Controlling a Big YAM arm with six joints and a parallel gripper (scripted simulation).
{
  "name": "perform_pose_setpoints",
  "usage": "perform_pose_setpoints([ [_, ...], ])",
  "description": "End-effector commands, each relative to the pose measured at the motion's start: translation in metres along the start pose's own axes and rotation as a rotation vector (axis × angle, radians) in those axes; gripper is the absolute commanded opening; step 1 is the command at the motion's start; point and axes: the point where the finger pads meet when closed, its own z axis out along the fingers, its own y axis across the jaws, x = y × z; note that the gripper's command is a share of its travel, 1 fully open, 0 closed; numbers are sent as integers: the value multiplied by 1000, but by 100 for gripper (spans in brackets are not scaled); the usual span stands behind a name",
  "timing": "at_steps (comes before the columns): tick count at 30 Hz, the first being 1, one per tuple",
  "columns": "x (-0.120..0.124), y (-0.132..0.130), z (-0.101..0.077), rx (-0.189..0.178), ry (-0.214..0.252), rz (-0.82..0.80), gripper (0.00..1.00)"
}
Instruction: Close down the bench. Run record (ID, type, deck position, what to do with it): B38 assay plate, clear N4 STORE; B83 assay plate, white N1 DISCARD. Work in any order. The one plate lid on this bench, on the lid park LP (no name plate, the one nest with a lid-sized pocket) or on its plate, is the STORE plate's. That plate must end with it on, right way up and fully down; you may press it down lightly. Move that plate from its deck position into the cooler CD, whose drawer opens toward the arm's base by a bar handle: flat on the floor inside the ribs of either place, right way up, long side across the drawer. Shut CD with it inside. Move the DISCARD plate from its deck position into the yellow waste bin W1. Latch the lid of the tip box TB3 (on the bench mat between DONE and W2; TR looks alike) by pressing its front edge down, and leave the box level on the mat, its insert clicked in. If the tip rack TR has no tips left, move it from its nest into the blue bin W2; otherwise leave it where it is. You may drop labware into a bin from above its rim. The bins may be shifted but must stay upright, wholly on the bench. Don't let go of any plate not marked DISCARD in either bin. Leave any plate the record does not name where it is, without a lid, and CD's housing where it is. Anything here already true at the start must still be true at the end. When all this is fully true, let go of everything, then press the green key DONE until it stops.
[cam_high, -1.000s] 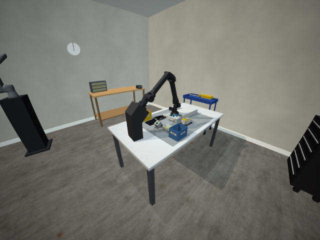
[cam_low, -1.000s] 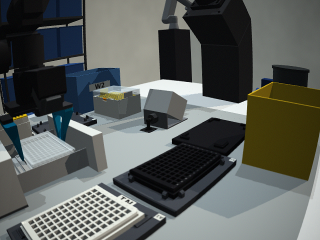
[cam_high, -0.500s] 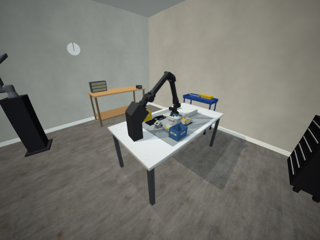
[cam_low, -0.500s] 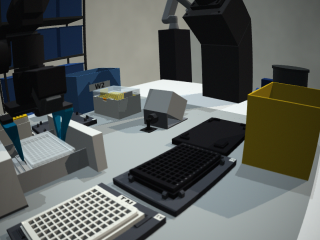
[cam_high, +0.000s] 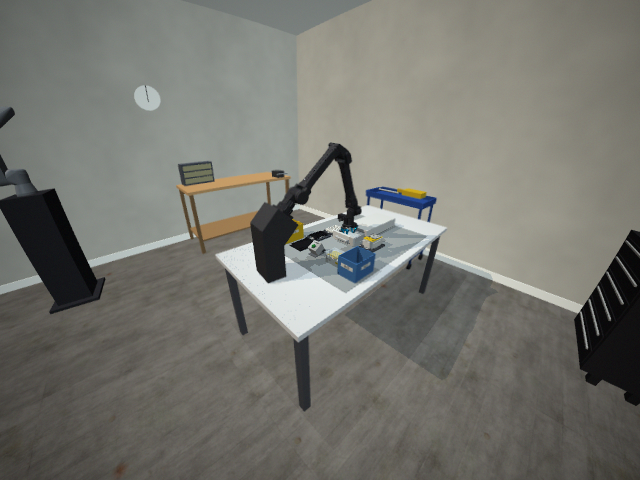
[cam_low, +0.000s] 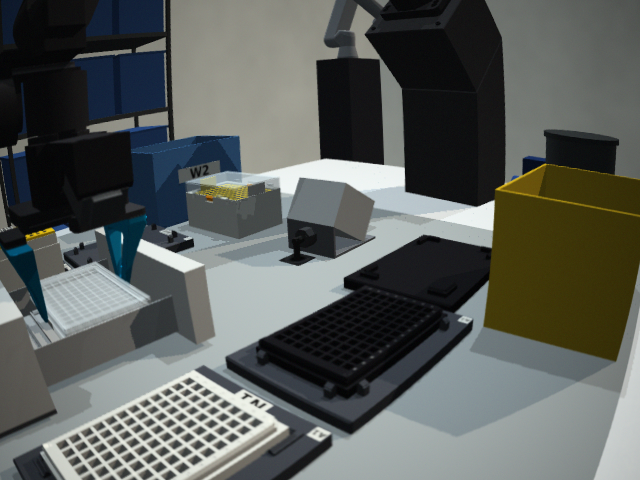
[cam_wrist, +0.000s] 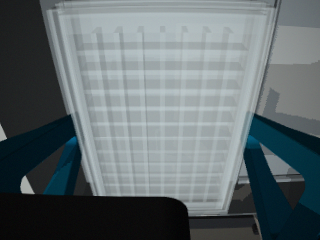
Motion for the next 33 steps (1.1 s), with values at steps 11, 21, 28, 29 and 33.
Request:
perform_pose_setpoints([
  [11, 4, -11, 6, 19, -1, -4, 0],
  [21, 4, -12, 9, 19, 0, -3, 0],
  [28, 4, -11, 11, 18, -1, -4, 0],
  [29, 4, -10, 12, 17, -1, -4, 0],
  [33, 5, -14, 12, 23, 0, -3, 0],
])
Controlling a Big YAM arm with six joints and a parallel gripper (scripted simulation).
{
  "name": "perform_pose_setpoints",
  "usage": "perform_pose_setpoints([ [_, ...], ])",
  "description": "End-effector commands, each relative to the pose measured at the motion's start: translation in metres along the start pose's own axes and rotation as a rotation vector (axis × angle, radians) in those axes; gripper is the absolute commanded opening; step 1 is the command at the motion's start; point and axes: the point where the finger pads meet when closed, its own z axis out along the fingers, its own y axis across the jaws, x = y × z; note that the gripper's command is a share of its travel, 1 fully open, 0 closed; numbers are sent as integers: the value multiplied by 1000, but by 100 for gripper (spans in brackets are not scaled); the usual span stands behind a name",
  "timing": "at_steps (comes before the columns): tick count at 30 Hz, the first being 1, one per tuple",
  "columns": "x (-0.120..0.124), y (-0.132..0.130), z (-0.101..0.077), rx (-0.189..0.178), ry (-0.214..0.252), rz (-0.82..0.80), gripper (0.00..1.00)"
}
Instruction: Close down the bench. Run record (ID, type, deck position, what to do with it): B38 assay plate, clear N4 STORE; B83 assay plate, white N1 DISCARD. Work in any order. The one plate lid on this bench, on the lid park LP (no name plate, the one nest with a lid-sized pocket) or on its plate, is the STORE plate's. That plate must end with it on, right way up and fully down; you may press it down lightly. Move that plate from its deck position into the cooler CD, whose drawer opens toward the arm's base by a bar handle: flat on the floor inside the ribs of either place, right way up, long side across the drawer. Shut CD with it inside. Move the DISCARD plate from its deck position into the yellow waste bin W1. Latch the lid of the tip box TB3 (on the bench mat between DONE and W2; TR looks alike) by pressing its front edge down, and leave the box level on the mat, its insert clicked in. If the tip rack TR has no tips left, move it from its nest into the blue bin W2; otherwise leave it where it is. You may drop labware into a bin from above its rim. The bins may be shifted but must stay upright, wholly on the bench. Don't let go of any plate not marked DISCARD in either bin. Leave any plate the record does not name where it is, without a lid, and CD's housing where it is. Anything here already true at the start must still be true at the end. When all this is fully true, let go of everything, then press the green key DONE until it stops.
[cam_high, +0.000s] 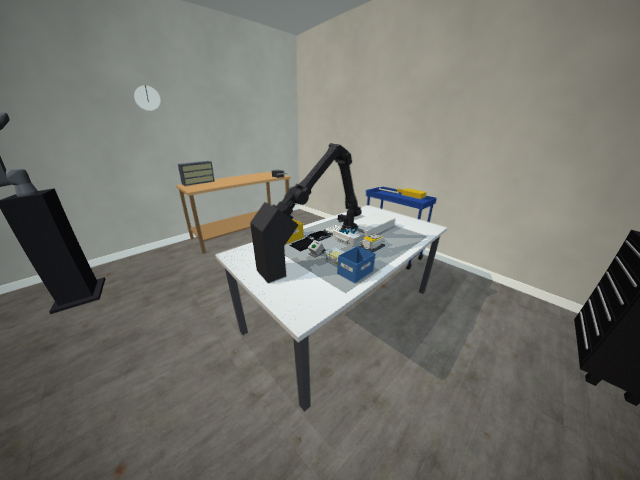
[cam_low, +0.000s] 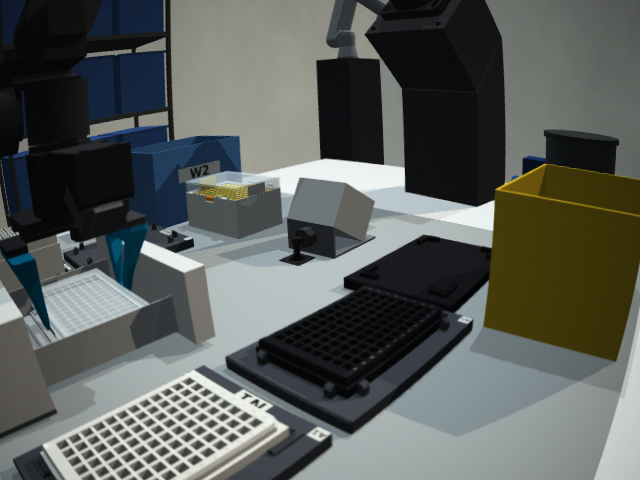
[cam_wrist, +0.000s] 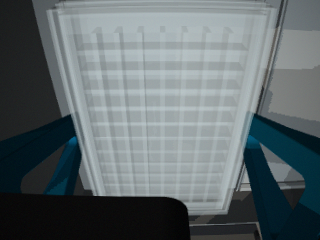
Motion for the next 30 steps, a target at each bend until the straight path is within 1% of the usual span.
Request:
perform_pose_setpoints([
  [1, 4, -13, 6, 21, 0, -3, 0],
  [4, 4, -10, 7, 15, -1, -4, 0],
  [6, 4, -12, 7, 21, -1, -3, 0],
  [14, 4, -11, 10, 16, -1, -4, 0],
  [17, 4, -13, 10, 22, -1, -3, 0],
  [20, 4, -7, 12, 9, -1, -4, 0],
  [30, 4, -5, 12, 7, -1, -4, 0],
])
